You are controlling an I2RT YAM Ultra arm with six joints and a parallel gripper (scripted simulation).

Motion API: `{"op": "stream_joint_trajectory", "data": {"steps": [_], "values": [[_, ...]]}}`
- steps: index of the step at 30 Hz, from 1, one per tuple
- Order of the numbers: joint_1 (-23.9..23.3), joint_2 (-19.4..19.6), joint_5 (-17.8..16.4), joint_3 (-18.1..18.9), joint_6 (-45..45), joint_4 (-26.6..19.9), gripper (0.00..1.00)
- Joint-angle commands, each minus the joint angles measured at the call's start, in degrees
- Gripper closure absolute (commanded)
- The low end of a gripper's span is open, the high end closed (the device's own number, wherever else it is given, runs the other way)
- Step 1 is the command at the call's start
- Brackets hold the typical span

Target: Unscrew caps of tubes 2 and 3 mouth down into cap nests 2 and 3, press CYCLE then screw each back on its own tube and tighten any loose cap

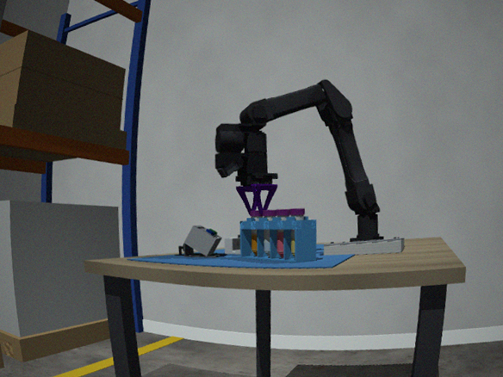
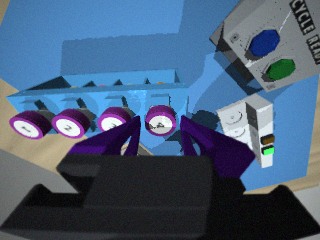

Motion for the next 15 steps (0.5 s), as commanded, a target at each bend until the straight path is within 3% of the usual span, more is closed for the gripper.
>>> {"op": "stream_joint_trajectory", "data": {"steps": [1, 13, 14, 15], "values": [[-0.02, -0.31, -0.04, 0.14, -0.13, 0.92, 0.51], [-0.04, -0.3, -0.04, -0.12, -0.15, 1.2, 0.51], [-0.04, -0.3, -0.04, -0.1, -0.14, 1.18, 1.0], [-0.04, -0.3, -0.04, -0.1, -0.14, 1.18, 1.0]]}}
